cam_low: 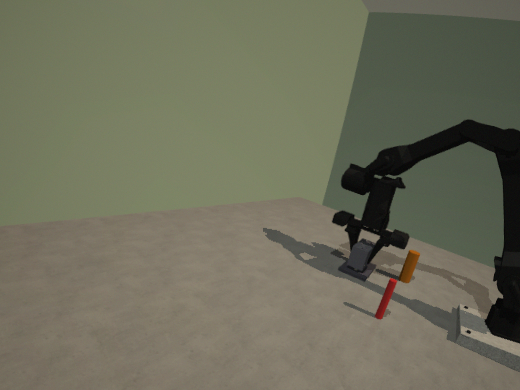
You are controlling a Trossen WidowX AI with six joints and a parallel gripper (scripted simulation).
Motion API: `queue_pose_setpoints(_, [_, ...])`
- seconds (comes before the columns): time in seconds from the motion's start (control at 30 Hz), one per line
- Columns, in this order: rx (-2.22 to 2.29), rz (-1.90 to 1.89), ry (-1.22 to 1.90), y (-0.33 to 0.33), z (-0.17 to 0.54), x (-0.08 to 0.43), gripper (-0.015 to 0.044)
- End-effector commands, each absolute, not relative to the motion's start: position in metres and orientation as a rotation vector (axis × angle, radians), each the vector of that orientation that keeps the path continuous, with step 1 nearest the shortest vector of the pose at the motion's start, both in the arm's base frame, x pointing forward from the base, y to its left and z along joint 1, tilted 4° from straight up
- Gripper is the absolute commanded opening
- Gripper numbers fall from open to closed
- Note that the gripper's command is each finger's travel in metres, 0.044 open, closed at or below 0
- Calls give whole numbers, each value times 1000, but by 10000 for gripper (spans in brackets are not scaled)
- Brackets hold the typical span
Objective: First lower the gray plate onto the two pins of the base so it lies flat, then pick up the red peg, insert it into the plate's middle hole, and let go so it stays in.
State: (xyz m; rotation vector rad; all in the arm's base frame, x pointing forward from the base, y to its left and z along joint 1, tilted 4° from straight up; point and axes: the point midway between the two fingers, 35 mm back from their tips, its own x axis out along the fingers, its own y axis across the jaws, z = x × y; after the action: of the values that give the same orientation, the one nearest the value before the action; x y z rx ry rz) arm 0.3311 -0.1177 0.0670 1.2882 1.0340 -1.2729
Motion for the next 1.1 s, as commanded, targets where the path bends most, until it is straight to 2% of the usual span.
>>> queue_pose_setpoints(0.0, [1289, -1272, 1032, -118, 68, 331, 289])
queue_pose_setpoints(0.2, [1289, -1272, 1032, -118, 68, 331, 440])
queue_pose_setpoints(0.4, [1289, -1271, 1033, -118, 77, 332, 440])
queue_pose_setpoints(0.67, [1289, -1271, 1043, -110, 181, 324, 440])
queue_pose_setpoints(0.9, [1285, -1266, 1046, -109, 184, 326, 440])
queue_pose_setpoints(1.07, [1184, -1150, 1121, -40, 179, 322, 440])
